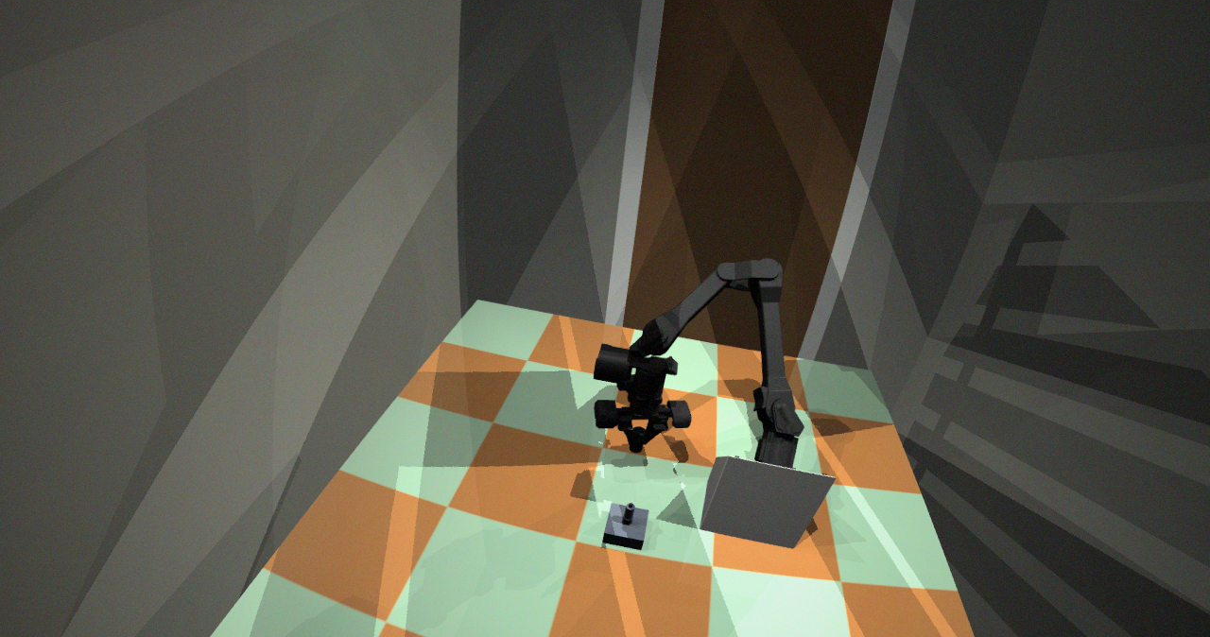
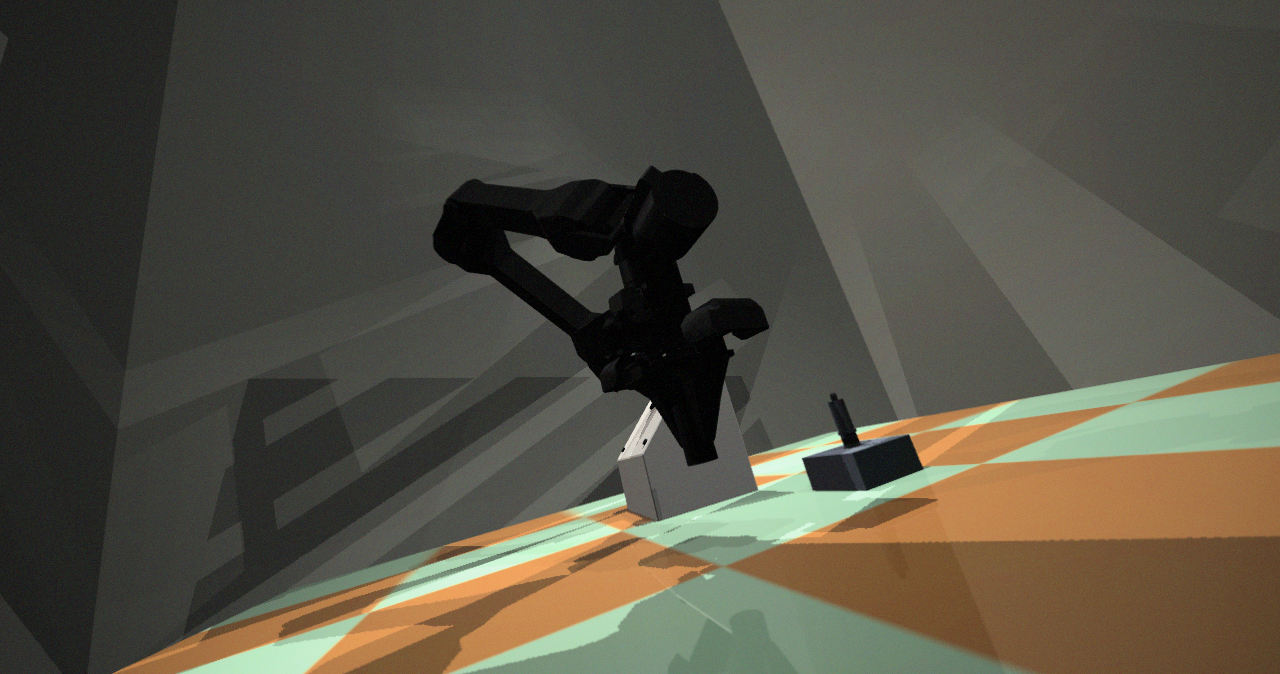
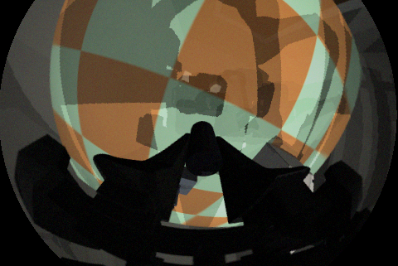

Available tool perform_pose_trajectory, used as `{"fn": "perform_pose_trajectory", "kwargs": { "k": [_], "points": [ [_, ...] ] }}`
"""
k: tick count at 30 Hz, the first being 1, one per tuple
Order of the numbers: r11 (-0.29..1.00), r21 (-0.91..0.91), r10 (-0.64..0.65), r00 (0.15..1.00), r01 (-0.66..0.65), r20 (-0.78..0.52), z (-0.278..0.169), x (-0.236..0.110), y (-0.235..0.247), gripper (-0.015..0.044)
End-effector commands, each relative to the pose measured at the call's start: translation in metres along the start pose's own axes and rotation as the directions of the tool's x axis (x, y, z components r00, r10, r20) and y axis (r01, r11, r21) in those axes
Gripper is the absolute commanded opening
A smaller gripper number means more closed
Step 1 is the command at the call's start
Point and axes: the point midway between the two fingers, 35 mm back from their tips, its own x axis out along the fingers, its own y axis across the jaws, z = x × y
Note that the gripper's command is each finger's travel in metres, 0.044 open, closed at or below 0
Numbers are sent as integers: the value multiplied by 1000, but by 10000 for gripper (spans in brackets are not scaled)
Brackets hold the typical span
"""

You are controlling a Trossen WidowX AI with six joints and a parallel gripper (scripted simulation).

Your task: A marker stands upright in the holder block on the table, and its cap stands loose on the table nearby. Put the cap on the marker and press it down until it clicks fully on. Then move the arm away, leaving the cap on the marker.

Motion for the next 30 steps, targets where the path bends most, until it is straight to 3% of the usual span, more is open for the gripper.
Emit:
{"fn": "perform_pose_trajectory", "kwargs": {
  "k": [1,30],
  "points": [
    [1000,4,4,1000,-4,-4,-6,-4,5,0],
    [1000,8,21,999,-21,-24,-101,-32,38,0]
  ]
}}
